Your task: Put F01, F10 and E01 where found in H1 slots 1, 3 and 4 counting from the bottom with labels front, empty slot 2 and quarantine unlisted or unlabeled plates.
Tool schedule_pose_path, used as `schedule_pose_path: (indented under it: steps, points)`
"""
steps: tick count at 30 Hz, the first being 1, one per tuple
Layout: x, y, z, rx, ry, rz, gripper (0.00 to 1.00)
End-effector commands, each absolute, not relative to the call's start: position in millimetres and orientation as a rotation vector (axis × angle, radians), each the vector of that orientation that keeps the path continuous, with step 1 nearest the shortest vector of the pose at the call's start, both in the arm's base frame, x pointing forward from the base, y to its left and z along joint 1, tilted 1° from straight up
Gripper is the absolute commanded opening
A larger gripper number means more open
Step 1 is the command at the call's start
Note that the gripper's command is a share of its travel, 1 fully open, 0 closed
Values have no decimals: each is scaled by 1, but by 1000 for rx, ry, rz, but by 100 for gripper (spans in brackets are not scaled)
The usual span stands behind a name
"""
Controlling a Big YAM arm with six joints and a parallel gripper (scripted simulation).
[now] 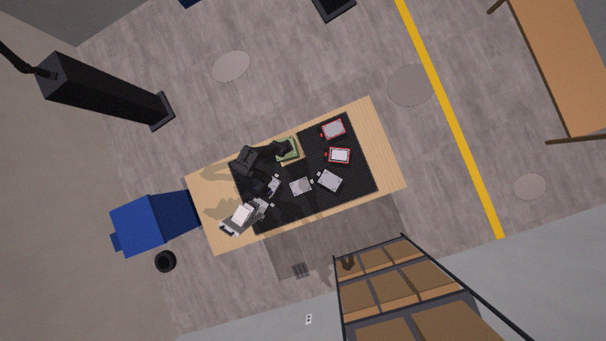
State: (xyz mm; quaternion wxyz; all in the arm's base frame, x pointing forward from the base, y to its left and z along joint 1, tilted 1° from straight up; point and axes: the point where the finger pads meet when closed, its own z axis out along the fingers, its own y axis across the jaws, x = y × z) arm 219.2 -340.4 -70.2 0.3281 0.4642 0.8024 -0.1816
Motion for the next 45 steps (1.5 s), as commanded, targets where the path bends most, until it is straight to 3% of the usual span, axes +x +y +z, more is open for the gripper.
schedule_pose_path:
  steps: [1, 45]
  points:
    - [226, -351, -61, 1199, 2072, -490, 100]
    - [205, -310, -50, 1207, 2083, -476, 100]
